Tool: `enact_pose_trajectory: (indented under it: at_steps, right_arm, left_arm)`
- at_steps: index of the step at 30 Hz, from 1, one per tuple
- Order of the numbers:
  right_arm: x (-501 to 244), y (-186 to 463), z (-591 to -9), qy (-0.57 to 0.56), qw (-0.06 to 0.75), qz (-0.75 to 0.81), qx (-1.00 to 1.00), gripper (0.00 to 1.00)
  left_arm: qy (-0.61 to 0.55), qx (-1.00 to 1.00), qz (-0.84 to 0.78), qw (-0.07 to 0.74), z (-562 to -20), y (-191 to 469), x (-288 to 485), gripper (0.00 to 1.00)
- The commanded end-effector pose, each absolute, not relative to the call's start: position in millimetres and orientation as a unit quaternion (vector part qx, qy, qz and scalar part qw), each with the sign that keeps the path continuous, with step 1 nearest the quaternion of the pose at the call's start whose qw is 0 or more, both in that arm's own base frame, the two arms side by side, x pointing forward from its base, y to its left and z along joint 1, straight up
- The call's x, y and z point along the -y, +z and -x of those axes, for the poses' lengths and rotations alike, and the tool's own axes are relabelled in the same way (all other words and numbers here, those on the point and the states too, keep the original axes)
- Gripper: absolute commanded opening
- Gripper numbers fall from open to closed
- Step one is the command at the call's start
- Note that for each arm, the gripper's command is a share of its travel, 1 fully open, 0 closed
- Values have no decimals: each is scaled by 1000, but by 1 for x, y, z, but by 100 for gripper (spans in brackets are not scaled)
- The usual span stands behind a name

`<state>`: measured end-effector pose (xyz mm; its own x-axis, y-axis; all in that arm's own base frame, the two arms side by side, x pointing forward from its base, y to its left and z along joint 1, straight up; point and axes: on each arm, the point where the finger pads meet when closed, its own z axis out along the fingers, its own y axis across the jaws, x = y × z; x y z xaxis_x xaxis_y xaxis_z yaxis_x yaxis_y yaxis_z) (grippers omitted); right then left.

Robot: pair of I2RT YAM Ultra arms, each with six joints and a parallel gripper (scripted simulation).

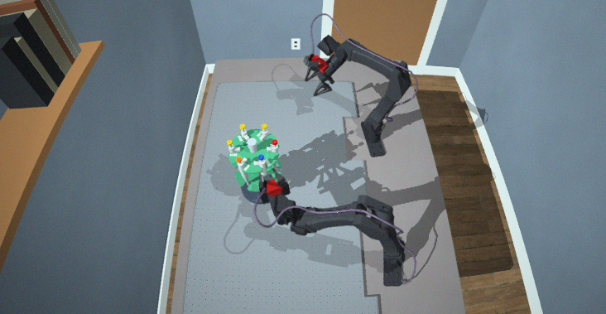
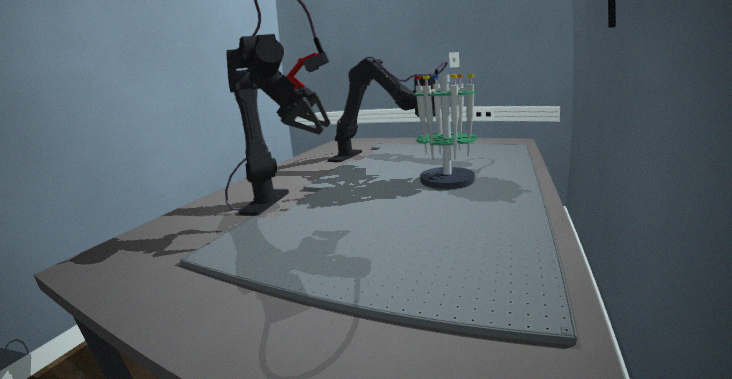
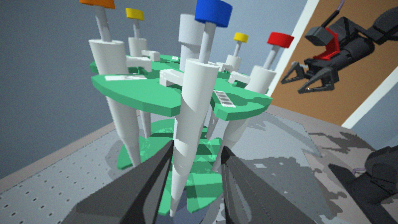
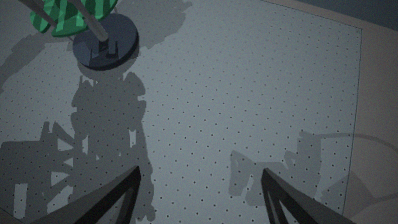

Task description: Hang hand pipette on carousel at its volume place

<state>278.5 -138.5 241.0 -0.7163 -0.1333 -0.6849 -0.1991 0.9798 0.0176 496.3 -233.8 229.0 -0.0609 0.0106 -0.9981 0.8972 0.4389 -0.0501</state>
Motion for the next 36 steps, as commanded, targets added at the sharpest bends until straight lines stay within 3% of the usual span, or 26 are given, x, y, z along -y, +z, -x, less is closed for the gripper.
enact_pose_trajectory:
  at_steps: [1, 36]
  right_arm:
    - [142, 253, -283, 36, 384, 96, -918, 100]
    - [142, 253, -283, 36, 384, 96, -918, 100]
  left_arm:
    - [-343, -590, -360, 637, -503, 277, 236, 50]
    - [-341, -591, -358, 637, -505, 276, 231, 50]
